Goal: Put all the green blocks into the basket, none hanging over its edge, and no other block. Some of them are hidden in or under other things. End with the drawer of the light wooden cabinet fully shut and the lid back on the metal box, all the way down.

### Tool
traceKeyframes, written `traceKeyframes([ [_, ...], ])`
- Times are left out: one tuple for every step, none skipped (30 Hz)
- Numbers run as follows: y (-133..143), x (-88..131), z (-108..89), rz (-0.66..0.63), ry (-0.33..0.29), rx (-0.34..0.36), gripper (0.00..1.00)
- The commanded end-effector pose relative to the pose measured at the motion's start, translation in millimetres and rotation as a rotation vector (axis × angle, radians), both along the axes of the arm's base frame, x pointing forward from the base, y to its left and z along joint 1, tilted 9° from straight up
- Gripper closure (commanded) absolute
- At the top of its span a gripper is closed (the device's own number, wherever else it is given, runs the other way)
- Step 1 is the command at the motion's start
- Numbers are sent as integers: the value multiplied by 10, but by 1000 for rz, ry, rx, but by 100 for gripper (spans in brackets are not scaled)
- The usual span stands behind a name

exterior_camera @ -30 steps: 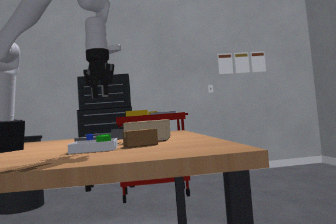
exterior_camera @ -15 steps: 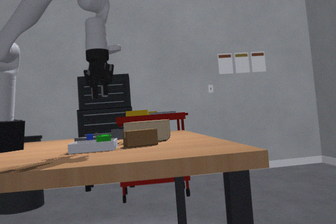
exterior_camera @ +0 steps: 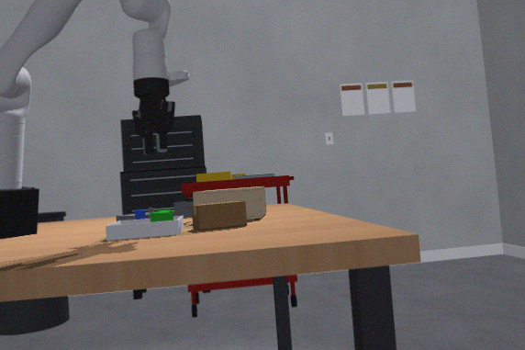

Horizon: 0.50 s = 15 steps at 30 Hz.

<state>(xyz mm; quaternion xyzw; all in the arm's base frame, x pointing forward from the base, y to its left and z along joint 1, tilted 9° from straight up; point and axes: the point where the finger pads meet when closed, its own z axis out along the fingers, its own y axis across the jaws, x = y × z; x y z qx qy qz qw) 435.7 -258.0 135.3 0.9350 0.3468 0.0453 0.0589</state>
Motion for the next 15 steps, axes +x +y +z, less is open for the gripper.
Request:
traceKeyframes([
  [49, -10, 3, -28, -4, 3, 46],
  [69, -15, 1, -39, -5, 4, 46],
  [89, -21, -1, -50, -6, 5, 46],
  [112, -24, -3, -61, -7, 7, 46],
  [135, -28, -6, -72, -8, 8, 46],
  [159, -32, -8, -84, -9, 10, 46],
  [184, -36, -11, -96, -10, 11, 46],
  [210, -41, -14, -109, -11, 13, 46],
  [237, -46, -17, -122, -12, 15, 46],
  [237, -46, -17, -122, -12, 15, 46],
  [237, -46, -17, -122, -12, 15, 46],
  [265, -52, -20, -136, -13, 16, 46],
  [293, -58, -23, -150, -14, 18, 46],
  [322, -64, -26, -165, -15, 20, 46],
  [352, -71, -30, -180, -17, 22, 46],
])
